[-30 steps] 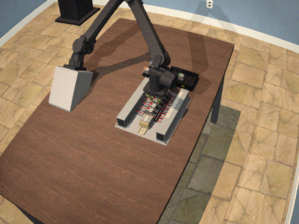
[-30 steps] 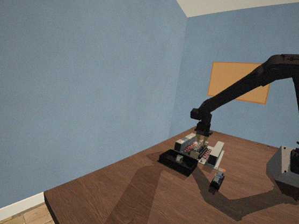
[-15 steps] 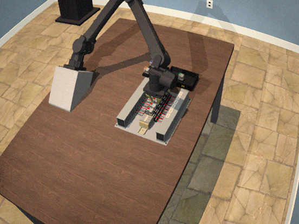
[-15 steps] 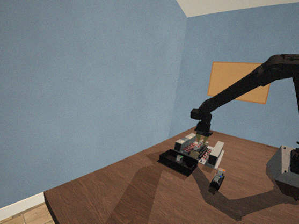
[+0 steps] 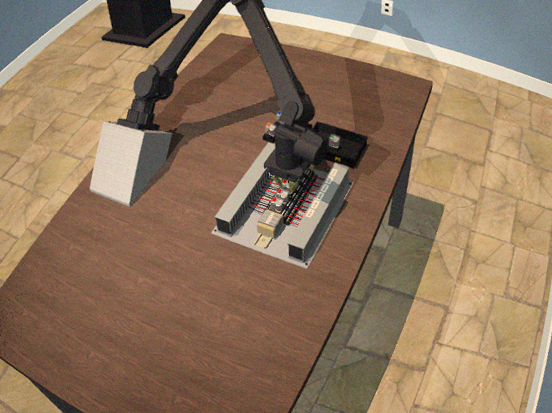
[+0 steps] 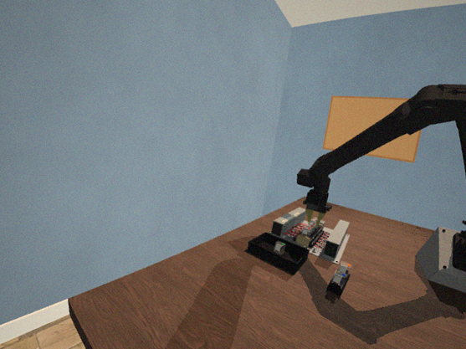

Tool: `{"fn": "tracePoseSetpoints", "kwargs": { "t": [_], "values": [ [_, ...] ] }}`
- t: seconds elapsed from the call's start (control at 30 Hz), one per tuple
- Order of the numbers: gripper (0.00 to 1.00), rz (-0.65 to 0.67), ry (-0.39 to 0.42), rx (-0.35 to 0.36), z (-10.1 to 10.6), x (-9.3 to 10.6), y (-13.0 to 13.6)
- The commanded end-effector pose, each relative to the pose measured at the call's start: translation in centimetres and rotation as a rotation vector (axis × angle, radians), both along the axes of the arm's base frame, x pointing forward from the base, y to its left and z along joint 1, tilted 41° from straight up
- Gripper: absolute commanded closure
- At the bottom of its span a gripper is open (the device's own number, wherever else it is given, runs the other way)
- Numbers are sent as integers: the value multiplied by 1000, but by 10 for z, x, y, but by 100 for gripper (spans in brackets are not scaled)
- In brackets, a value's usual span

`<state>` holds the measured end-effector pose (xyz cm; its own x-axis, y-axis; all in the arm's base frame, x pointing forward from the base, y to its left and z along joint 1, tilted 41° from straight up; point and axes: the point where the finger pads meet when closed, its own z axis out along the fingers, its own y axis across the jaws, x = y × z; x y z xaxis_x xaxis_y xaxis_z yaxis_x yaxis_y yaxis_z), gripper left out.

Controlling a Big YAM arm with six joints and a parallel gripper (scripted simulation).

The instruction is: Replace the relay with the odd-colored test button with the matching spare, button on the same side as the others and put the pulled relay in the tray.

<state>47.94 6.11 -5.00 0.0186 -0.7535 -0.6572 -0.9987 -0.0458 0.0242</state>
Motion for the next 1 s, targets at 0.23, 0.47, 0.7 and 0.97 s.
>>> {"fn": "tracePoseSetpoints", "kwargs": {
  "t": [0.23, 0.47, 0.7, 0.97],
  "values": [
    [100, -14, -32, 1, 8, 12, -7],
    [100, -14, -32, 1, 9, 12, -7],
    [100, -15, -34, 1, 10, 13, -8],
    [100, -15, -34, 1, 10, 13, -8]
  ]
}}
